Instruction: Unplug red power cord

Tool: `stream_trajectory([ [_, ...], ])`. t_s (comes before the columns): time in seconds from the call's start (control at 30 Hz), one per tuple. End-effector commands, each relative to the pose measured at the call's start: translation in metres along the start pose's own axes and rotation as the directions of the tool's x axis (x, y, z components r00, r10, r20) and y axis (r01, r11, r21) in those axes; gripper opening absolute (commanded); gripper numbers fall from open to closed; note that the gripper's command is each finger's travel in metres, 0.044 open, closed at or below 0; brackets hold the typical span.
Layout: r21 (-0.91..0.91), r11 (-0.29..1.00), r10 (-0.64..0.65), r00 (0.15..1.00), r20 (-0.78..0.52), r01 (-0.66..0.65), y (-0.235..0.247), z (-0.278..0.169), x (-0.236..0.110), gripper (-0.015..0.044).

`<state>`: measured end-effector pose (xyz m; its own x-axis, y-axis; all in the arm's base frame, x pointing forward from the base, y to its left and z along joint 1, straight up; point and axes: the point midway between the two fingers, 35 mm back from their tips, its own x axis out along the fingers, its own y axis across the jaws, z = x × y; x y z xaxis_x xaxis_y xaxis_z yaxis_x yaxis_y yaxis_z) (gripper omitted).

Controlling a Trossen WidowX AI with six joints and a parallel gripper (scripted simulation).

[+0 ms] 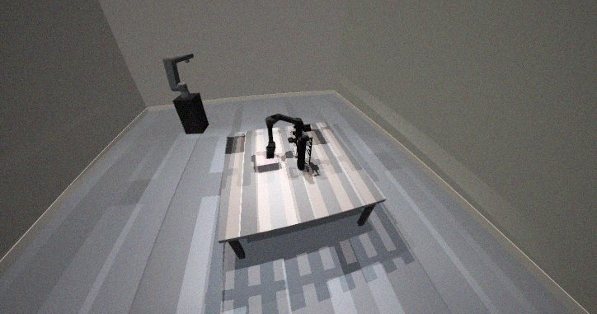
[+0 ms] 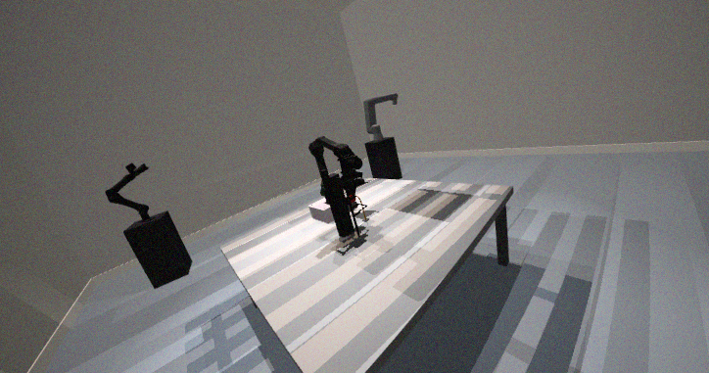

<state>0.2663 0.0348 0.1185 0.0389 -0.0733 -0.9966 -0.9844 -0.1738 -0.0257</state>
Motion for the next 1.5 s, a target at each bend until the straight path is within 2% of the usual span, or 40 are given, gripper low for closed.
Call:
stream_trajectory([
  [0.0, -0.03, 1.0, -0.001, 0.997, 0.08, 0.003, 0.0, 0.031, -0.002, 0.0],
  [0.63, -0.032, 0.999, 0.0, 0.997, 0.082, 0.003, 0.005, 0.061, -0.004, 0.0],
  [0.67, -0.007, 1.0, 0.004, 0.998, 0.07, -0.004, 0.004, 0.047, -0.003, 0.0026],
  [0.83, -0.007, 1.0, 0.004, 0.998, 0.07, -0.004, 0.004, 0.047, -0.003, 0.0157],
  [1.47, -0.033, 0.999, -0.001, 0.997, 0.08, 0.003, 0.004, 0.045, -0.013, 0.016],
])
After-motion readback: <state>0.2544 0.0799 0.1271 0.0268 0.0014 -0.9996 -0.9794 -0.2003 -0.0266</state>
